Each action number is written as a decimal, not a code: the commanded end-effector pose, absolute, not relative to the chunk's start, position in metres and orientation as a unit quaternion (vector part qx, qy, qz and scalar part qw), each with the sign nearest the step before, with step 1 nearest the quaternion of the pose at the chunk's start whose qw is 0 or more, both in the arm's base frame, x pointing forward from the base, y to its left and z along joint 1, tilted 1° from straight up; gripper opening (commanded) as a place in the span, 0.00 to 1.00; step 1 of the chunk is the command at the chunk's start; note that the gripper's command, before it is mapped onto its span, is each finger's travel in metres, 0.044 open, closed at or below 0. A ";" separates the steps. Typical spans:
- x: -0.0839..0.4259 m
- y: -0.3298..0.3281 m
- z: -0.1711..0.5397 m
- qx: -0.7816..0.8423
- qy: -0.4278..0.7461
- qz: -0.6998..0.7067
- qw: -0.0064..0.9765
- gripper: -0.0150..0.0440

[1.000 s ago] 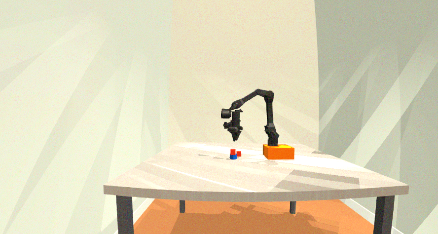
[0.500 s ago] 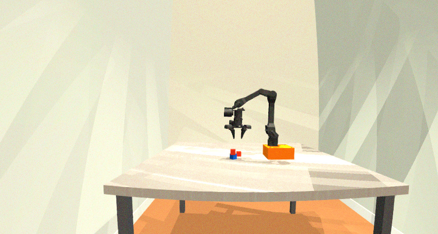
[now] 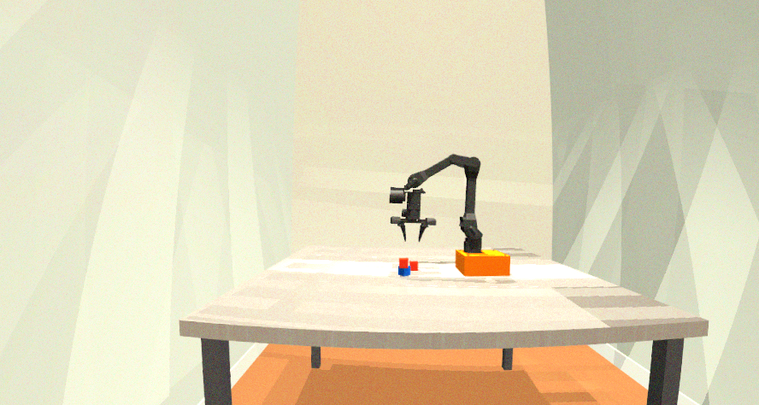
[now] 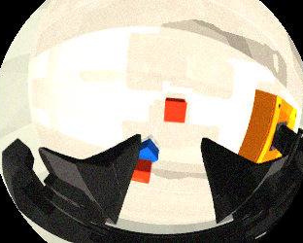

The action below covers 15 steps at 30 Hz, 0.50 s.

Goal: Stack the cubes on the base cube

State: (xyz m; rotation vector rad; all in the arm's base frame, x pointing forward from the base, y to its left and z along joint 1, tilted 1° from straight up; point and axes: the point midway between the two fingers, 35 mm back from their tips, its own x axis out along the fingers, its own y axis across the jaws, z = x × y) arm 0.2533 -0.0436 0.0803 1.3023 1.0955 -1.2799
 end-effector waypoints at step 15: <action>0.247 -0.045 0.011 0.530 0.454 -0.535 0.476 0.70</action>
